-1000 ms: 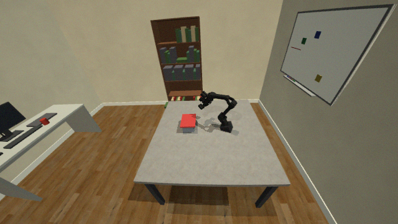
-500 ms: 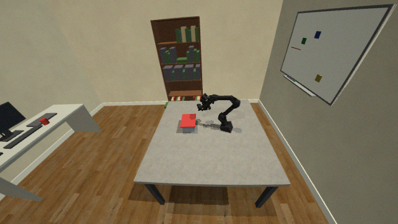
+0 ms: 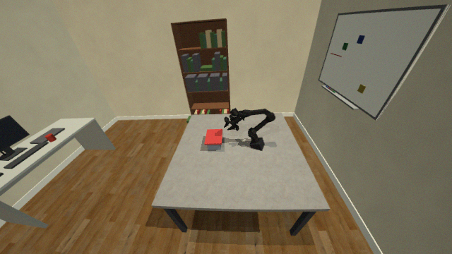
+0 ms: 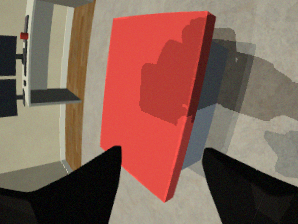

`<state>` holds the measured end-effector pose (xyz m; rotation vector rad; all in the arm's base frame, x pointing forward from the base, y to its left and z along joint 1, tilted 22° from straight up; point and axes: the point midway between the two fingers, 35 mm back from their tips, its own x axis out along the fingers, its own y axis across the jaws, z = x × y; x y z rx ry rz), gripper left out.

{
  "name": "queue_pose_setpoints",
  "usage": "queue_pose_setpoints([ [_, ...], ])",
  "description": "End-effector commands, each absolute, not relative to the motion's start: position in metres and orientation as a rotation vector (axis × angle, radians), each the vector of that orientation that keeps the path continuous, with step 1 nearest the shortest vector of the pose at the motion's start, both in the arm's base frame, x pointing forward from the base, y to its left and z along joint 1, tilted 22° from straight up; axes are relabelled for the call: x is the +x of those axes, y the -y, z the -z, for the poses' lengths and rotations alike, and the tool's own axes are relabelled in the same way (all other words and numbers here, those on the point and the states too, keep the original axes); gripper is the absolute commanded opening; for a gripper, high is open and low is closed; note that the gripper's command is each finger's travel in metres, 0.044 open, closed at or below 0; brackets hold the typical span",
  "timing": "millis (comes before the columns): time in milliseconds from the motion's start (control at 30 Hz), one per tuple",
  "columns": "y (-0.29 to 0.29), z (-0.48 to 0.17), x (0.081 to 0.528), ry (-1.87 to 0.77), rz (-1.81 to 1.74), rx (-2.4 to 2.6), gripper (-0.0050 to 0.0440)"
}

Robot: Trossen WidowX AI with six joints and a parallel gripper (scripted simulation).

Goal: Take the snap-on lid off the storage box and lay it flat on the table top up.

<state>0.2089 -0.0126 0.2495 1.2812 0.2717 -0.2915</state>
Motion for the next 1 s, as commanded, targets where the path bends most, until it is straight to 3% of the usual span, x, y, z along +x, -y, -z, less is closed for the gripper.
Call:
queue_pose_setpoints([
  [0,0.004,-0.246,0.209,-0.235,0.288,1.395,0.0235],
  [433,0.004,-0.246,0.209,-0.235,0.288,1.395,0.0235],
  [633,0.011,-0.202,0.226,-0.235,0.288,1.395,0.0235],
  [967,0.012,-0.2,0.231,-0.235,0.288,1.395,0.0235],
])
